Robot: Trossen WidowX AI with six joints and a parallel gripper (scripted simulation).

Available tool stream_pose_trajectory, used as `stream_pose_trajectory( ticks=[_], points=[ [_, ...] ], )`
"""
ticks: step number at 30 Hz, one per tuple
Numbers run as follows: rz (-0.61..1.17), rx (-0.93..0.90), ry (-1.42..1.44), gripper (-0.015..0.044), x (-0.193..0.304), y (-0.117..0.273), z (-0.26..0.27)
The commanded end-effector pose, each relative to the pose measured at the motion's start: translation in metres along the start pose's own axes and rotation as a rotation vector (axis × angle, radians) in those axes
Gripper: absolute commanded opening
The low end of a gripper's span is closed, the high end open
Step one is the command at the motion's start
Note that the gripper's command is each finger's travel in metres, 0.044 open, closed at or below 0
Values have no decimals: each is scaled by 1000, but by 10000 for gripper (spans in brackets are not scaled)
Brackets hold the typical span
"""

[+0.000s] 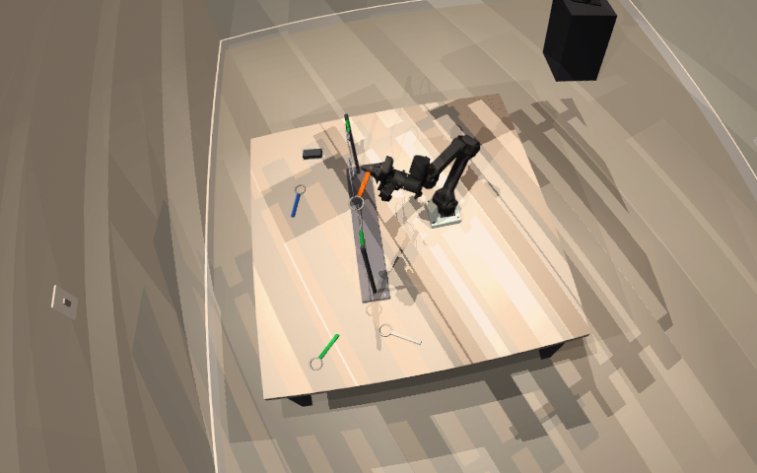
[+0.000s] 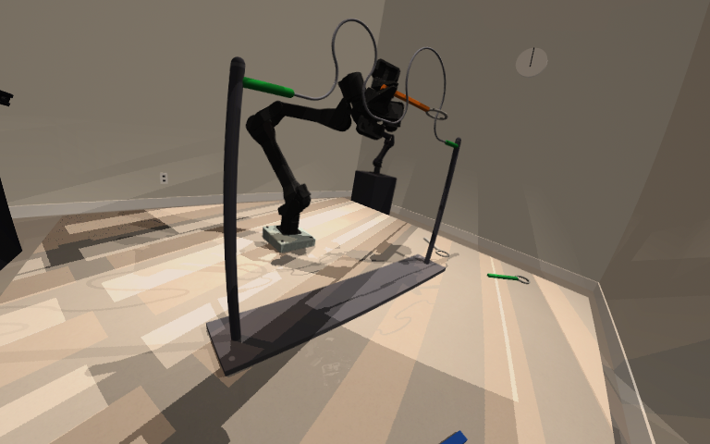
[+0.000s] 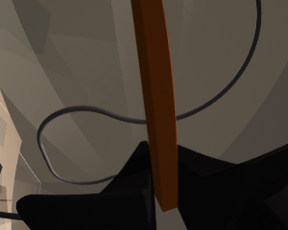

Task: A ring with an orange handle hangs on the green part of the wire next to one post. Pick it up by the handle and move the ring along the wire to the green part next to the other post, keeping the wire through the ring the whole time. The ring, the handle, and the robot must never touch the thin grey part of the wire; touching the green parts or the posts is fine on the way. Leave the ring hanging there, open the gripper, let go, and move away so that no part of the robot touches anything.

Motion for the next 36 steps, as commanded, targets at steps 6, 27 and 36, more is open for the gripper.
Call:
stream_pose_trajectory(
  ticks=[6, 27, 36],
  points=[
    [65, -78, -150, -150, -5, 9, 21],
    [72, -259, -555, -150, -14, 16, 67],
    [101, -351, -757, -150, -27, 25, 86]
  ],
)
Point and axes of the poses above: the point midway between the two fingers, 35 mm back from their tips, its own y axis back along the fingers, its own z axis across the jaws, x = y × z, the point moved 10 cm from there along y, back along the fingers, and after that the axes turned 8 degrees about -y, right-handed, at the moved point
